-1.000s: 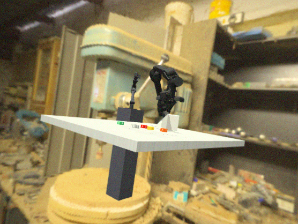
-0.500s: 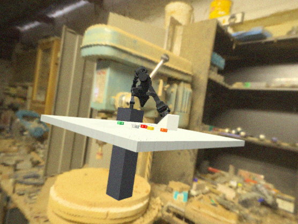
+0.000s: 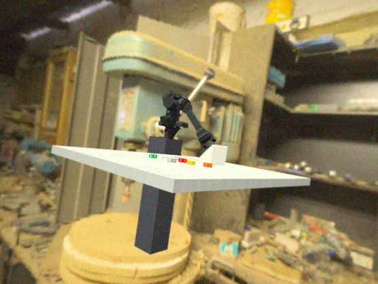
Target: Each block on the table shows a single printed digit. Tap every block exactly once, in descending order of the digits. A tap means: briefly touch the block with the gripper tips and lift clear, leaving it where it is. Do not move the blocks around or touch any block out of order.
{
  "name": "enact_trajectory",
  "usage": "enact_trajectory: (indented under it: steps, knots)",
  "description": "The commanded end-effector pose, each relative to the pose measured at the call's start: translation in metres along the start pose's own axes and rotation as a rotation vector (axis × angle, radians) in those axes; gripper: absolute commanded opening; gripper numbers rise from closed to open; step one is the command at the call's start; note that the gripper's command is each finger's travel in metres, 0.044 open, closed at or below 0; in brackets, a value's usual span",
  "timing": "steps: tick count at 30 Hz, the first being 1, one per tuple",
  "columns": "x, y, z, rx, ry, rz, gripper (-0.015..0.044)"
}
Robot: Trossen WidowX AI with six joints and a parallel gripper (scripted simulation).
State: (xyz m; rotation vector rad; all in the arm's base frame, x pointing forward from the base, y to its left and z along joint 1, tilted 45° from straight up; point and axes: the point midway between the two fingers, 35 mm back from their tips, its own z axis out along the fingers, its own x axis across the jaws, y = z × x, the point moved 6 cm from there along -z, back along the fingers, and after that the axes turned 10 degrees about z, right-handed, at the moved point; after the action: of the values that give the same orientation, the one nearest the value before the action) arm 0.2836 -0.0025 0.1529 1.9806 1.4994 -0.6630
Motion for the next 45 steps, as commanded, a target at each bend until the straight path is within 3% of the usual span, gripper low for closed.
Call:
enact_trajectory:
  steps: [1, 4, 34, 38, 42, 45]
  knots:
    - [-0.004, -0.004, 0.046, 0.023, -0.020, -0.009, 0.0020]
    - [-0.005, -0.007, 0.065, 0.023, -0.024, -0.009, 0.0020]
    - [-0.006, -0.008, 0.095, 0.023, -0.025, -0.009, 0.0020]
    - [-0.005, -0.007, 0.067, 0.022, -0.023, -0.008, 0.0020]
    - [-0.005, -0.007, 0.063, 0.023, -0.024, -0.010, 0.0020]
    - [-0.003, -0.004, 0.032, 0.022, -0.020, -0.019, 0.0020]
